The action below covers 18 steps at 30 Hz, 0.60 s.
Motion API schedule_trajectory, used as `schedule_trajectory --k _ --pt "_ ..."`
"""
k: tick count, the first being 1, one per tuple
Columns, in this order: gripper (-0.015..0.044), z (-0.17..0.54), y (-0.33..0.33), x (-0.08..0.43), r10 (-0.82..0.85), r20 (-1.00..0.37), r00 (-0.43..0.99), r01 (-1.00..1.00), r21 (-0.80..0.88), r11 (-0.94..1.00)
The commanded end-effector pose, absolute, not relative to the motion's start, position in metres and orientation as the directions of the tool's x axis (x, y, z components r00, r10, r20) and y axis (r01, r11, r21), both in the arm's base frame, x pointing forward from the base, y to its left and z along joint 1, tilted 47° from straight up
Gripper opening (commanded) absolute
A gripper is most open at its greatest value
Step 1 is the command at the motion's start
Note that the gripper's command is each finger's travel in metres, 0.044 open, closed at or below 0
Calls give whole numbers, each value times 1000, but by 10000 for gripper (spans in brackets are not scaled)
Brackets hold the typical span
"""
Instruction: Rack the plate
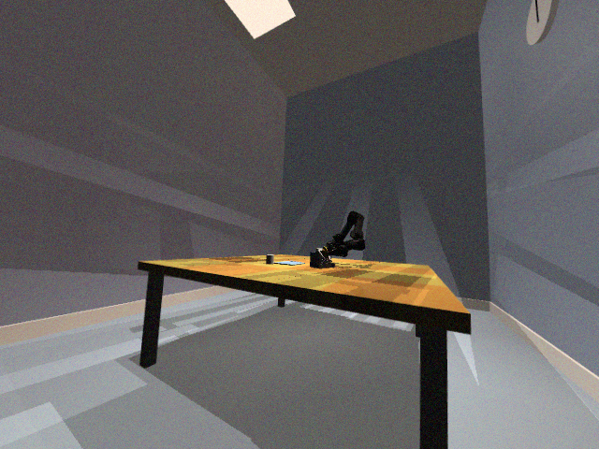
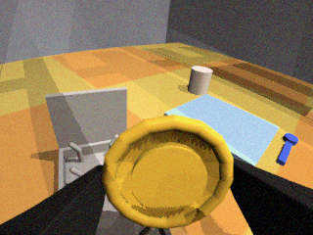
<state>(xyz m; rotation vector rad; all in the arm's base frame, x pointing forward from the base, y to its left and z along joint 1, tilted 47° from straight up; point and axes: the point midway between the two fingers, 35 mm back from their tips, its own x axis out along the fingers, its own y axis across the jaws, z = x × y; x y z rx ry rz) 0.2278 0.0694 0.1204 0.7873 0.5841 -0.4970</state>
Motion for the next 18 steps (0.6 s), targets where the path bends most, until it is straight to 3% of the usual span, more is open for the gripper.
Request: schedule_trajectory --k 1,18 --pt "0 128 72 227 -199 -565 801 546 554 628" --pt "0 148 80 210 -203 -267 942 334 689 643"
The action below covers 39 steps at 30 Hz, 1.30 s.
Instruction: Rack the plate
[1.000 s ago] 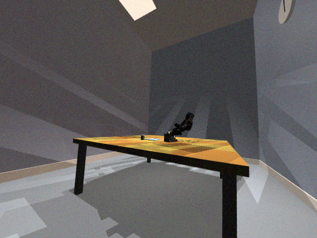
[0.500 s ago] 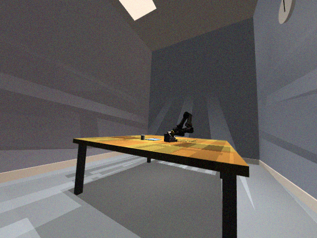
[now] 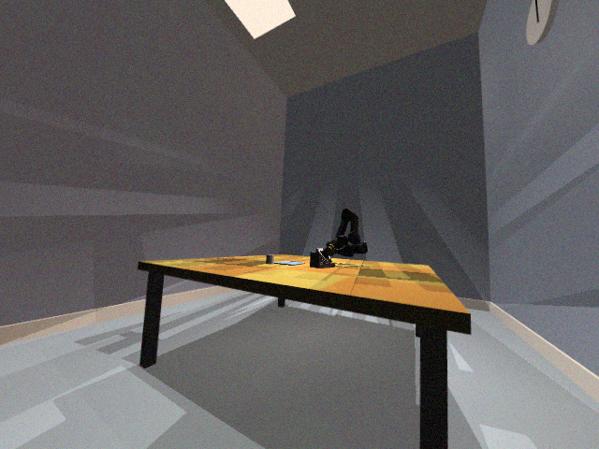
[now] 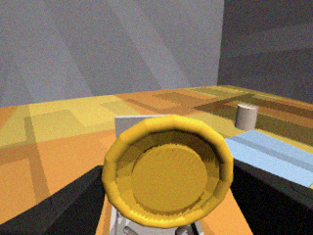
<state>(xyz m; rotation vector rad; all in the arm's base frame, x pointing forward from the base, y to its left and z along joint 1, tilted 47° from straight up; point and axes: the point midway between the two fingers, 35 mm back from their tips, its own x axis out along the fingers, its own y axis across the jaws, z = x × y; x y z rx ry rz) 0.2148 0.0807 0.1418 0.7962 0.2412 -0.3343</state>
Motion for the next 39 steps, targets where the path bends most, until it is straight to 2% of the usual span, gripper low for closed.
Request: schedule_trajectory --k 1,39 --pt "0 148 80 208 -204 -254 946 325 695 641" --pt "0 121 97 234 -198 -242 950 312 712 629"
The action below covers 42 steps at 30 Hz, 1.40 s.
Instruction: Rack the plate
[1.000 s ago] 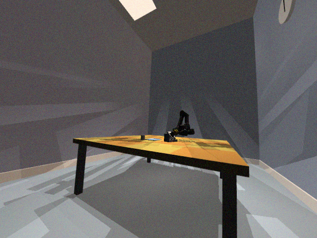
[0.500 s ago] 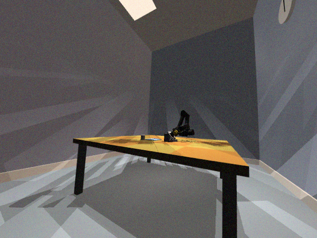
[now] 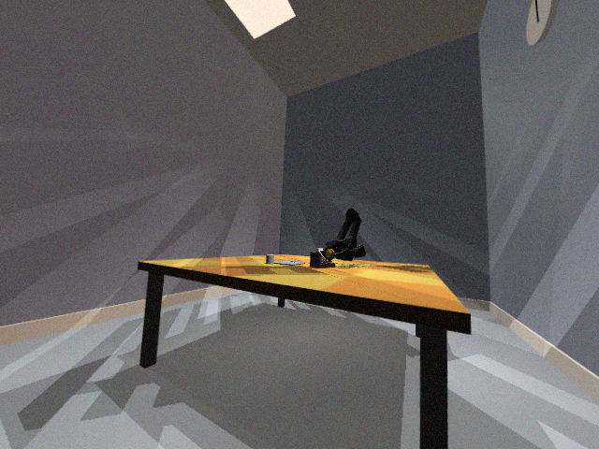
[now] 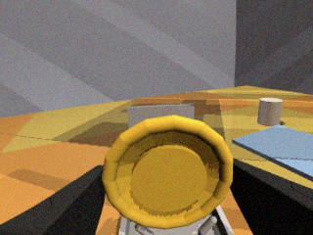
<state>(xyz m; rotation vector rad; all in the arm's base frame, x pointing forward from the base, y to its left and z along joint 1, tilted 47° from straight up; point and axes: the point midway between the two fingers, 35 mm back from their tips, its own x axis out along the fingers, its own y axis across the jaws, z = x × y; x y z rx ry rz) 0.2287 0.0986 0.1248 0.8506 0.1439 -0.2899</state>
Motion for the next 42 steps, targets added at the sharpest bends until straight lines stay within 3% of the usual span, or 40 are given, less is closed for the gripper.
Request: schedule_trajectory --k 1,32,42 --pt "0 120 97 235 -198 -241 950 312 713 629" --pt "0 108 104 244 -188 -239 953 304 722 621" --pt "263 107 104 244 -190 -241 952 306 721 622"
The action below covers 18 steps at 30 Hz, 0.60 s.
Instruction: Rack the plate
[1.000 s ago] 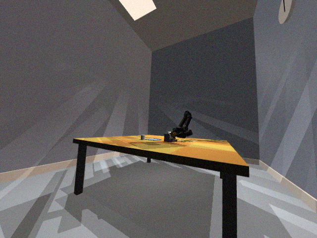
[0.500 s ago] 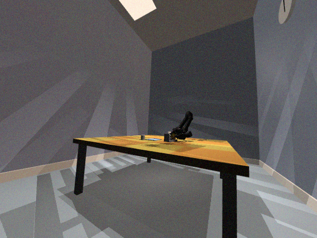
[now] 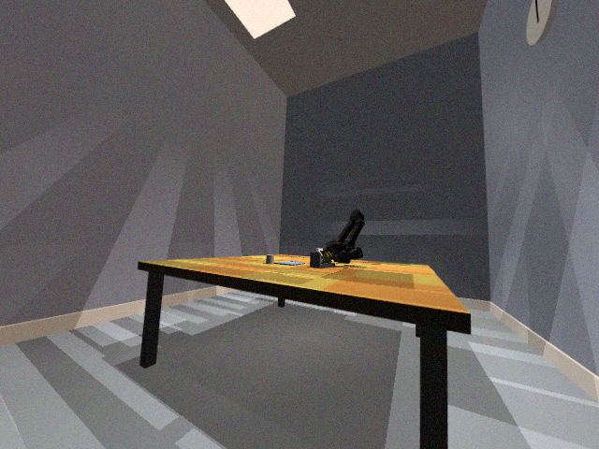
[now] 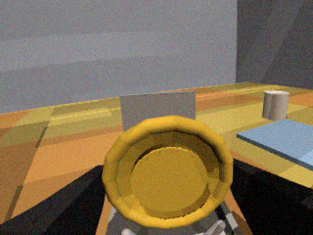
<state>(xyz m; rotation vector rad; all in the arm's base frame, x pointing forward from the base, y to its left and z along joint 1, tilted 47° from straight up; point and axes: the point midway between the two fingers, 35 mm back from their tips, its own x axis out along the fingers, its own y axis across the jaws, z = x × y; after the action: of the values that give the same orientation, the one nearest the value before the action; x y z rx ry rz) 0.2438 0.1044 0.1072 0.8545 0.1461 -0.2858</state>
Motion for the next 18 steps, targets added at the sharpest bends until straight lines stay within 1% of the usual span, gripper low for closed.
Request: schedule_trajectory --k 1,5,15,18 --pt "289 107 104 244 -190 -241 952 306 721 622" --pt "394 107 104 244 -190 -241 952 306 721 622" --pt "400 108 104 244 -190 -242 952 307 721 621" --pt "400 122 91 251 -194 -254 948 319 717 620"
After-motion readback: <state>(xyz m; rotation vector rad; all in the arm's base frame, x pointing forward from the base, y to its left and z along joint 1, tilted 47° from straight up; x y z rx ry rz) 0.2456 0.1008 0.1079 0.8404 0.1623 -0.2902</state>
